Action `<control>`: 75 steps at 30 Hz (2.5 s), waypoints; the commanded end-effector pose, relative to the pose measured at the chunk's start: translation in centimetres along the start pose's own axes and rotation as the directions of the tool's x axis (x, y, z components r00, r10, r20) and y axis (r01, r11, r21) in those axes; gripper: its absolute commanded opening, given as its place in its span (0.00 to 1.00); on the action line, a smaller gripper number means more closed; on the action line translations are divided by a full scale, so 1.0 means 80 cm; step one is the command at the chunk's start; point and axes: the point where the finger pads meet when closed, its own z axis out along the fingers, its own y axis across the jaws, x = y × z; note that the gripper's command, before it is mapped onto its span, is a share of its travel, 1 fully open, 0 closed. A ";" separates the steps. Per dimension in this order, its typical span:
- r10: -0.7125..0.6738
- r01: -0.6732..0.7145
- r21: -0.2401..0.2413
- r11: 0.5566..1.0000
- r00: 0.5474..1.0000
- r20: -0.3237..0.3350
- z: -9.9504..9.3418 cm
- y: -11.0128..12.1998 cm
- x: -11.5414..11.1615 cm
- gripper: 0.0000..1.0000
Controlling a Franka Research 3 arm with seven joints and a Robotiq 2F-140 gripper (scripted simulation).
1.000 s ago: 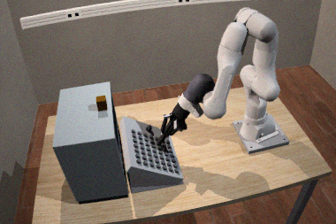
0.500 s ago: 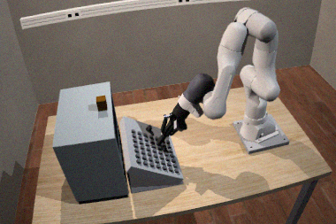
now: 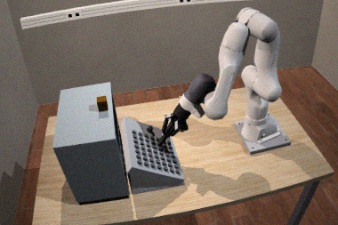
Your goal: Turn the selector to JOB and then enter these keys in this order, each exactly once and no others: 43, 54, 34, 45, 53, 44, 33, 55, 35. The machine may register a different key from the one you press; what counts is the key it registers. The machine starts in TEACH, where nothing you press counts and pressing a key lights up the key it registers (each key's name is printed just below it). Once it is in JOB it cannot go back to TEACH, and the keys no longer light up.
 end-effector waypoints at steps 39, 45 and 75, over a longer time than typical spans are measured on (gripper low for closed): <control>0.001 -0.001 -0.005 1.000 1.000 -0.001 -0.038 0.003 0.001 0.10; 0.001 -0.001 -0.005 1.000 1.000 0.000 -0.041 0.003 0.001 0.10; 0.001 -0.001 -0.005 1.000 1.000 0.000 -0.033 -0.040 0.086 0.10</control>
